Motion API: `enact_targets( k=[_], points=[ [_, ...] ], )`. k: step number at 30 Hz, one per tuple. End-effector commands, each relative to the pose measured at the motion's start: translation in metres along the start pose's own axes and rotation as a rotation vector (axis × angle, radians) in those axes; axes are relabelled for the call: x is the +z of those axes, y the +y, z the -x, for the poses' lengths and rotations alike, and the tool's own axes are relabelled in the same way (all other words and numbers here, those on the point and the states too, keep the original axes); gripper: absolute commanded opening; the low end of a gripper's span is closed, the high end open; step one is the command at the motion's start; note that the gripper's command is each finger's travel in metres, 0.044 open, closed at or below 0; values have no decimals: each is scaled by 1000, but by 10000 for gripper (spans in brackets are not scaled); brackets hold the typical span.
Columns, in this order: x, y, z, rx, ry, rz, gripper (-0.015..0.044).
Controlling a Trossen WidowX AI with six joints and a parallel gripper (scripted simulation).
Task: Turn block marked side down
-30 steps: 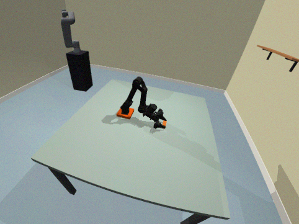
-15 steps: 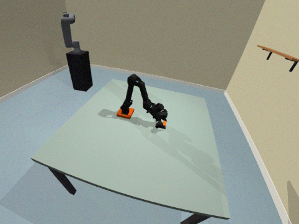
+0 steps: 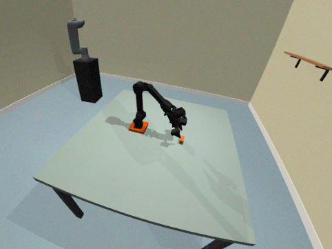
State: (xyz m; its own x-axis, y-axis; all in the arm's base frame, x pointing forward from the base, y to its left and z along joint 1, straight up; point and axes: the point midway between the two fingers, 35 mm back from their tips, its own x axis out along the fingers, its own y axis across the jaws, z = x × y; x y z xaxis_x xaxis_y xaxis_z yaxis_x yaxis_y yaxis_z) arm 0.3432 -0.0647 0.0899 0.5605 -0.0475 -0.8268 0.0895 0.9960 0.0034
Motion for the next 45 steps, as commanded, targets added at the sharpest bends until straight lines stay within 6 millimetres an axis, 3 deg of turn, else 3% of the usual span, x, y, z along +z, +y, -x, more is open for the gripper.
enact_targets(
  k=[1, 21, 25, 29, 45],
  points=[
    [3, 0, 8, -5, 10, 8, 440],
    [49, 0, 10, -7, 555, 5, 440],
    [48, 0, 8, -7, 560, 5, 440],
    [31, 0, -18, -7, 560, 5, 440],
    [18, 0, -37, -7, 560, 5, 440]
  ],
)
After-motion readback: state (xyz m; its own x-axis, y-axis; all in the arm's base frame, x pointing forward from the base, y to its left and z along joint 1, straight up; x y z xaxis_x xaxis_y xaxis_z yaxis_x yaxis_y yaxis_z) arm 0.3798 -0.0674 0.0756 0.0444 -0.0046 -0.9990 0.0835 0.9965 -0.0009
